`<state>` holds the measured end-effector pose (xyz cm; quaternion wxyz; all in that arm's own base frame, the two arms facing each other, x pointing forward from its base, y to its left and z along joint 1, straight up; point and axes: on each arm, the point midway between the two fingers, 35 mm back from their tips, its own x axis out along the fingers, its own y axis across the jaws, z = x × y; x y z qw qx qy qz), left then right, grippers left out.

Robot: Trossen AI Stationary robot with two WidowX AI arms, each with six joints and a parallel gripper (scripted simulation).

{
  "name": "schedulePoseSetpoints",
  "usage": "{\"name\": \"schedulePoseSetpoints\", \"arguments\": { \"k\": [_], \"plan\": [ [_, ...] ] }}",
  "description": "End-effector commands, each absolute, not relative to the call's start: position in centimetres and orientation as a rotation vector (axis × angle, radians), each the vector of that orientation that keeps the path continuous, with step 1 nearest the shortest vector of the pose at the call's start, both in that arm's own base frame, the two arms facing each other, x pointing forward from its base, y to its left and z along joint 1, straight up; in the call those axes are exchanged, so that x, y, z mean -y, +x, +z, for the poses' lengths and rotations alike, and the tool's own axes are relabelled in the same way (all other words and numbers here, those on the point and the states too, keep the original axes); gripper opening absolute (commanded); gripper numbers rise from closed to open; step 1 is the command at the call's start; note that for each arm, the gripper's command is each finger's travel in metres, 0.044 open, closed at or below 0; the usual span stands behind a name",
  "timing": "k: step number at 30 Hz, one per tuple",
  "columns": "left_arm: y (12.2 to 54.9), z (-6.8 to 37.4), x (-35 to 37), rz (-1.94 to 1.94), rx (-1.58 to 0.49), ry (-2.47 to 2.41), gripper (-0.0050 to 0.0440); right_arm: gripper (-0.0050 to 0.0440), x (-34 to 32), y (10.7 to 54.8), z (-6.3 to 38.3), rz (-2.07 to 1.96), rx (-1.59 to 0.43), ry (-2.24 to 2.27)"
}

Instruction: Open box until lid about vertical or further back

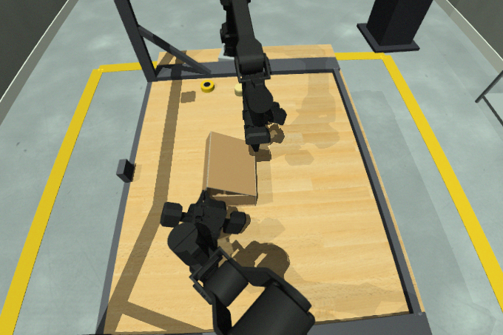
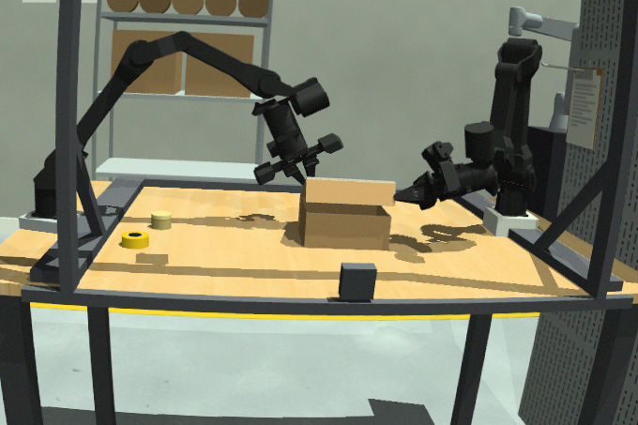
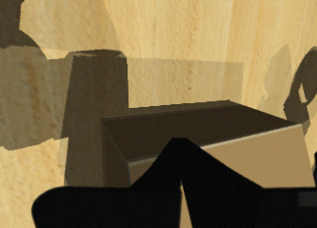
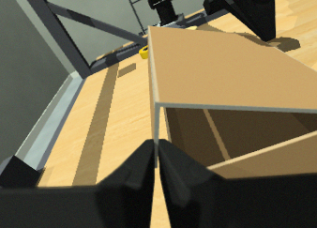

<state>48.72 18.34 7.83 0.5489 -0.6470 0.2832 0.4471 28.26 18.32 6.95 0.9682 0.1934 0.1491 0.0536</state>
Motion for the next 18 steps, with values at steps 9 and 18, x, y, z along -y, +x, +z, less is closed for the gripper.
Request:
{"name": "schedulePoseSetpoints", "arguments": {
  "k": [9,18],
  "plan": [
    [48.58,8.11,-18.45,1.062,-0.666,-1.533,-0.005,0.0009,-18.89,28.36,8.35,0.124,-0.282,0.412],
    [48.58,8.11,-18.45,1.062,-0.666,-1.533,-0.005,0.0009,-18.9,28.24,8.73,0.123,-0.282,0.415]
  ]
}}
